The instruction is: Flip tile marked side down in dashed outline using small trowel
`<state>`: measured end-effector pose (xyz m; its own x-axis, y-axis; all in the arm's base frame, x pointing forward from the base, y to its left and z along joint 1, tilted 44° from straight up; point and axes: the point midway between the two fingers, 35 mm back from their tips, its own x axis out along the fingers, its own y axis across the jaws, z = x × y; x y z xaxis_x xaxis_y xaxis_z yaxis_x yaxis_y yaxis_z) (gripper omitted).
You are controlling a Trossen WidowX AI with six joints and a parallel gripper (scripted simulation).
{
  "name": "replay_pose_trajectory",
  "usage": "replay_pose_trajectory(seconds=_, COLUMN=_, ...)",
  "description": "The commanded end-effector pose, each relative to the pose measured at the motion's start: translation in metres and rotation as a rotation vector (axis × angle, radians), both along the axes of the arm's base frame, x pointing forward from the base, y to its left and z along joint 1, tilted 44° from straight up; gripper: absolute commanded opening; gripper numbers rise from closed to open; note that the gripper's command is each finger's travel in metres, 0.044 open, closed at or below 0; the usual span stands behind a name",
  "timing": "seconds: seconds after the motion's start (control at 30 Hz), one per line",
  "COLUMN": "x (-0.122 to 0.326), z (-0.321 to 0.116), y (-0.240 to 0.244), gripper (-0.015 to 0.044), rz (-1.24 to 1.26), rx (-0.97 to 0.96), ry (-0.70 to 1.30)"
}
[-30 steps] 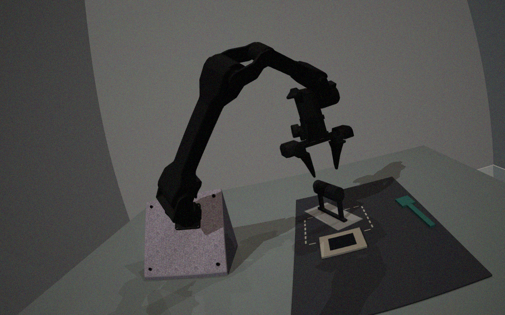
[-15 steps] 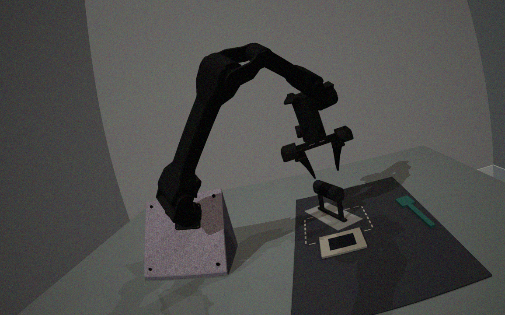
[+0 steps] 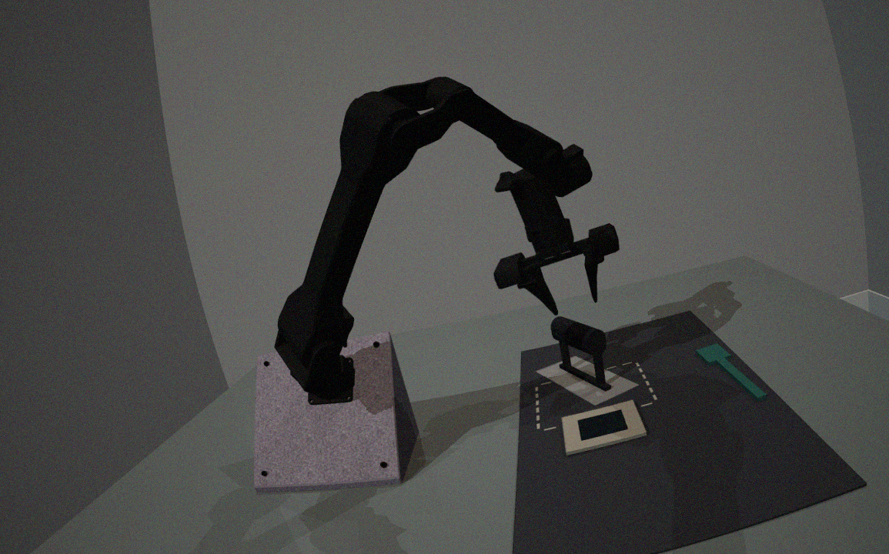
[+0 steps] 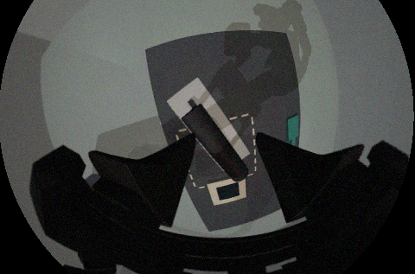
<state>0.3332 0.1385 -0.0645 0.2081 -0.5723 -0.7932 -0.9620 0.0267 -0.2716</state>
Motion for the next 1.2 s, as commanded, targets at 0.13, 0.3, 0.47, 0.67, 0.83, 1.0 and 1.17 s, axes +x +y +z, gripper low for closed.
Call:
replay_pose_trajectory(seconds=0.13, x=-0.001, z=-0.007, y=0.002, gripper=0.03, rz=-0.114, rx=0.083, ry=-0.129)
replay_pose_trajectory(seconds=0.3, x=-0.001, z=-0.012, y=0.003, gripper=0.03, rz=-0.193, rx=0.142, ry=-0.217)
replay_pose_trajectory(seconds=0.47, x=-0.001, z=-0.014, y=0.004, gripper=0.03, rz=-0.249, rx=0.185, ry=-0.277)
replay_pose_trajectory(seconds=0.67, x=-0.002, z=-0.017, y=0.005, gripper=0.03, rz=-0.309, rx=0.232, ry=-0.339)
replay_pose_trajectory(seconds=0.83, x=-0.002, z=-0.019, y=0.006, gripper=0.03, rz=-0.359, rx=0.273, ry=-0.39)
replay_pose_trajectory(seconds=1.0, x=-0.002, z=-0.02, y=0.006, gripper=0.03, rz=-0.41, rx=0.314, ry=-0.439)
replay_pose_trajectory(seconds=1.17, x=-0.003, z=-0.021, y=0.007, gripper=0.03, rz=-0.461, rx=0.356, ry=-0.486)
